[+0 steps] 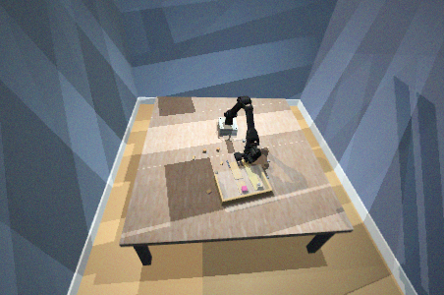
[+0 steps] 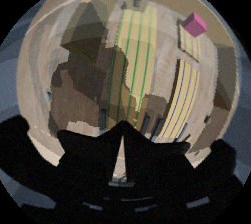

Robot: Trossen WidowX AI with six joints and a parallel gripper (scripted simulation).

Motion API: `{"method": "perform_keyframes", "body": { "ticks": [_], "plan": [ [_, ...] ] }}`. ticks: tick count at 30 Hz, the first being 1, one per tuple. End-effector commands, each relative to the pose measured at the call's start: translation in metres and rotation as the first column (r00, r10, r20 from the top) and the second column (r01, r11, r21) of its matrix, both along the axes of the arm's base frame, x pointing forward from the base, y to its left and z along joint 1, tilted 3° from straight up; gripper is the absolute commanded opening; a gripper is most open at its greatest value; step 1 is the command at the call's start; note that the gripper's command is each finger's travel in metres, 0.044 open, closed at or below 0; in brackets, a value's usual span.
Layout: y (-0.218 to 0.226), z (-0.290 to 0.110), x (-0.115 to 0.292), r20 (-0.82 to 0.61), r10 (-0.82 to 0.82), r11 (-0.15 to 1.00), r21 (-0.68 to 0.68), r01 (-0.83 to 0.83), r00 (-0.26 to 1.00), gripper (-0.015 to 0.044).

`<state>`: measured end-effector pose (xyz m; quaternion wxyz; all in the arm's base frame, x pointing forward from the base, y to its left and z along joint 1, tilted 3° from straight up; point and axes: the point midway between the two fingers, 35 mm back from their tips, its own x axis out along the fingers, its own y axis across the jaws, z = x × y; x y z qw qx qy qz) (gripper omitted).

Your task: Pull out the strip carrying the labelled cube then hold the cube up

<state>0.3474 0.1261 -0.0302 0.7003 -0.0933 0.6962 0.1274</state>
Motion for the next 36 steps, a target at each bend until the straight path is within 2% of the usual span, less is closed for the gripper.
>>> {"method": "perform_keyframes", "body": {
  "ticks": [1,36],
  "plan": [
    [0.0,-0.003,0.0,0.001,-0.004,1.0,-0.003,0.004,1.0,0.0],
    [-0.014,-0.006,-0.049,-0.003,-0.004,1.0,-0.004,0.004,1.0,0.0]
  ]
}}
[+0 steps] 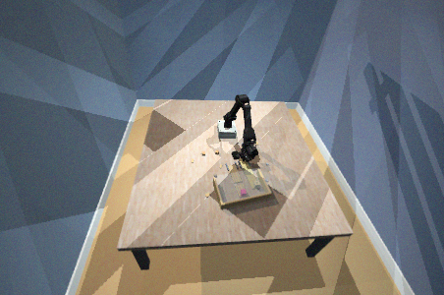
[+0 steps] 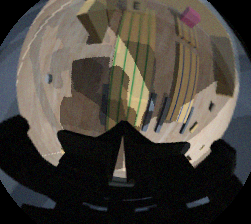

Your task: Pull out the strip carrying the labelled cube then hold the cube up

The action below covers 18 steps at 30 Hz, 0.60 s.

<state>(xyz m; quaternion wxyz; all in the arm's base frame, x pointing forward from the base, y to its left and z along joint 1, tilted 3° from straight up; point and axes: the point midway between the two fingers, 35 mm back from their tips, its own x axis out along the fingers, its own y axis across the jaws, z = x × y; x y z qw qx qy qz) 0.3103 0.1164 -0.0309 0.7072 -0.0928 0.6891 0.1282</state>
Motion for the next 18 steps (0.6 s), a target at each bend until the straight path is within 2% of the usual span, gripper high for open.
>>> {"method": "perform_keyframes", "body": {
  "ticks": [1,18],
  "plan": [
    [-0.004,-0.005,-0.013,-0.023,-0.005,1.0,-0.009,0.004,1.0,0.0],
    [-0.011,-0.007,-0.038,-0.025,-0.005,1.0,-0.01,0.004,1.0,0.0]
  ]
}}
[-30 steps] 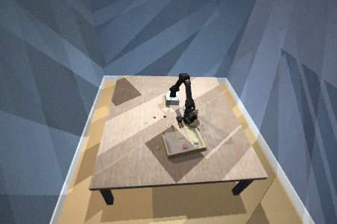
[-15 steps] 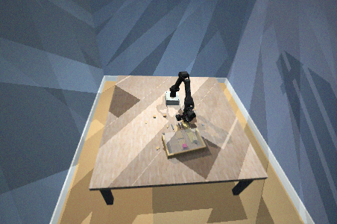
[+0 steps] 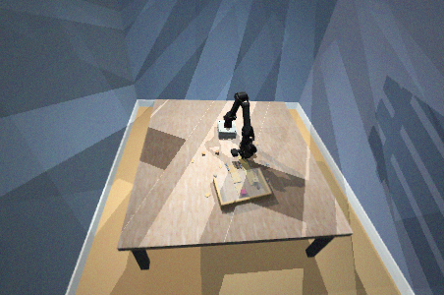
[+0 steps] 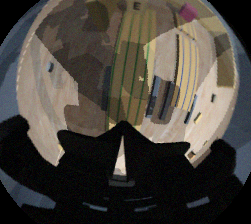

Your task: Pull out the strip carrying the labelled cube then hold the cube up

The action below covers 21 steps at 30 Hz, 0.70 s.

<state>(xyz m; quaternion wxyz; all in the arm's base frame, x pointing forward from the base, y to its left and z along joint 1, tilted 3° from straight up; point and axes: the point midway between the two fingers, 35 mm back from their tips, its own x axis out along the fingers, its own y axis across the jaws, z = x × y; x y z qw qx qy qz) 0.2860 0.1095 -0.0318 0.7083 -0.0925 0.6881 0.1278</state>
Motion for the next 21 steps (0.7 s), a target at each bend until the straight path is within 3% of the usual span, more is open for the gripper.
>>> {"method": "perform_keyframes", "body": {
  "ticks": [1,21],
  "plan": [
    [-0.005,-0.006,-0.015,-0.028,-0.004,1.0,-0.01,0.003,1.0,0.0],
    [-0.013,-0.006,-0.043,-0.03,-0.004,1.0,-0.011,0.003,1.0,0.0]
  ]
}}
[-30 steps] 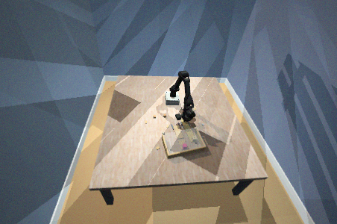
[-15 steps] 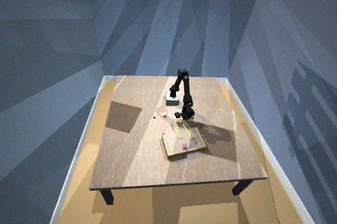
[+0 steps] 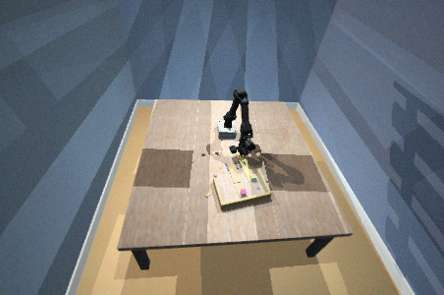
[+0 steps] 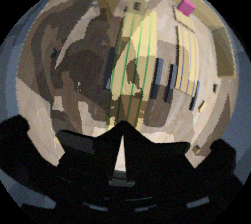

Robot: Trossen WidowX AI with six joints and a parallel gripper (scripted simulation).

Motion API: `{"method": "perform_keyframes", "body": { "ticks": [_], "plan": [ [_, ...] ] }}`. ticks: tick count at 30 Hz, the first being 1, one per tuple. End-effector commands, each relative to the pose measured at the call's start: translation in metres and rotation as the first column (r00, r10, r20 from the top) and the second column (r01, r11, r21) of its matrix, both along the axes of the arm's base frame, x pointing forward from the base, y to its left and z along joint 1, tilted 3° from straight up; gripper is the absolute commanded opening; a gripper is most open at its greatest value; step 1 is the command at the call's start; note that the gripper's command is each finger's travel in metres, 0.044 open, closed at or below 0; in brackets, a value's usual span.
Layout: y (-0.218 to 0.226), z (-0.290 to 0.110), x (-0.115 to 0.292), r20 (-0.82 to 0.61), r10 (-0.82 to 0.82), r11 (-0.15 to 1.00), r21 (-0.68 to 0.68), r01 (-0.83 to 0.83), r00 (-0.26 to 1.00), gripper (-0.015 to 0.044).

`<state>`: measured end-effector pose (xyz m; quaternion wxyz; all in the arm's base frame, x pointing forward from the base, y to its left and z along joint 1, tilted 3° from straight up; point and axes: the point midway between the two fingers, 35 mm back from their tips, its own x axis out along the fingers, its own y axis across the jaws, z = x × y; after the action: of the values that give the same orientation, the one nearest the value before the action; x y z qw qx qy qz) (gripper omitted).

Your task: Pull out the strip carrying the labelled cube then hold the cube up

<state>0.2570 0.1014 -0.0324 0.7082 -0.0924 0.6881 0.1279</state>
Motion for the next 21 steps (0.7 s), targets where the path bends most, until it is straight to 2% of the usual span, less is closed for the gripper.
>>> {"method": "perform_keyframes", "body": {
  "ticks": [1,21],
  "plan": [
    [-0.005,-0.006,-0.015,-0.03,-0.004,1.0,-0.011,0.003,1.0,0.0],
    [-0.012,-0.006,-0.041,-0.032,-0.004,1.0,-0.012,0.003,0.999,0.0]
  ]
}}
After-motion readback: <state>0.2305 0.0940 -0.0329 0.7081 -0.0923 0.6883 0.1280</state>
